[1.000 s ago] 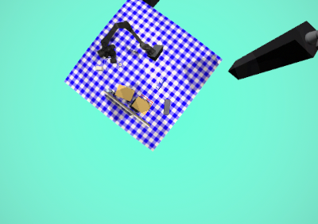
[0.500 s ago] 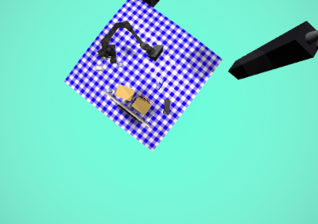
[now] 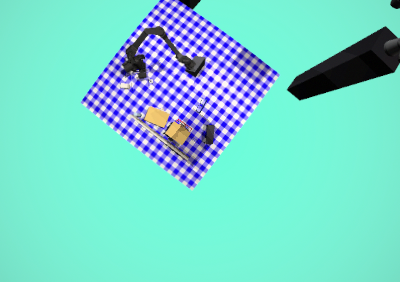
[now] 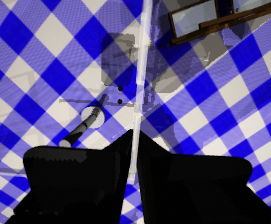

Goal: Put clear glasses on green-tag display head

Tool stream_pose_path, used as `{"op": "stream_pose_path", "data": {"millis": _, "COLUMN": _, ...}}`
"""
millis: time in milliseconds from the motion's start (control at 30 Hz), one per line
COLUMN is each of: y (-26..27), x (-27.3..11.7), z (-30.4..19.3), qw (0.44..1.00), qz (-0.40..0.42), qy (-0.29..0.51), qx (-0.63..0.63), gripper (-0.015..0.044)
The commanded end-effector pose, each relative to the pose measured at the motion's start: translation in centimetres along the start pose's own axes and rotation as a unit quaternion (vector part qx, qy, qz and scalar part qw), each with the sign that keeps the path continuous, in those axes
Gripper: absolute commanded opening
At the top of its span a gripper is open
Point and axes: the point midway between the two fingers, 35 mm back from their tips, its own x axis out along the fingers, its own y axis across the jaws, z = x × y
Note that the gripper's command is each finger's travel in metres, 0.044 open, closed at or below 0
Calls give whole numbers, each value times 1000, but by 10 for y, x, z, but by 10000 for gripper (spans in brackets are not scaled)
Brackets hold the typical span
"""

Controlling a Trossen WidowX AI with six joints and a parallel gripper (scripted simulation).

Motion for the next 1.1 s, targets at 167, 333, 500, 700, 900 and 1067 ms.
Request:
{"op": "stream_pose_path", "data": {"millis": 167, "y": -1, "x": -34, "z": -3, "qw": 1000, "qz": 0, "qy": -3, "qx": 2, "gripper": 0}}
{"op": "stream_pose_path", "data": {"millis": 333, "y": 16, "x": -33, "z": -9, "qw": 999, "qz": 4, "qy": 0, "qx": -55, "gripper": 0}}
{"op": "stream_pose_path", "data": {"millis": 500, "y": 49, "x": -31, "z": -25, "qw": 986, "qz": 12, "qy": 4, "qx": -169, "gripper": 0}}
{"op": "stream_pose_path", "data": {"millis": 700, "y": 86, "x": -31, "z": -49, "qw": 952, "qz": 18, "qy": 6, "qx": -305, "gripper": 0}}
{"op": "stream_pose_path", "data": {"millis": 900, "y": 118, "x": -31, "z": -77, "qw": 900, "qz": 20, "qy": 6, "qx": -435, "gripper": 0}}
{"op": "stream_pose_path", "data": {"millis": 1067, "y": 140, "x": -32, "z": -104, "qw": 844, "qz": 18, "qy": 4, "qx": -536, "gripper": 0}}
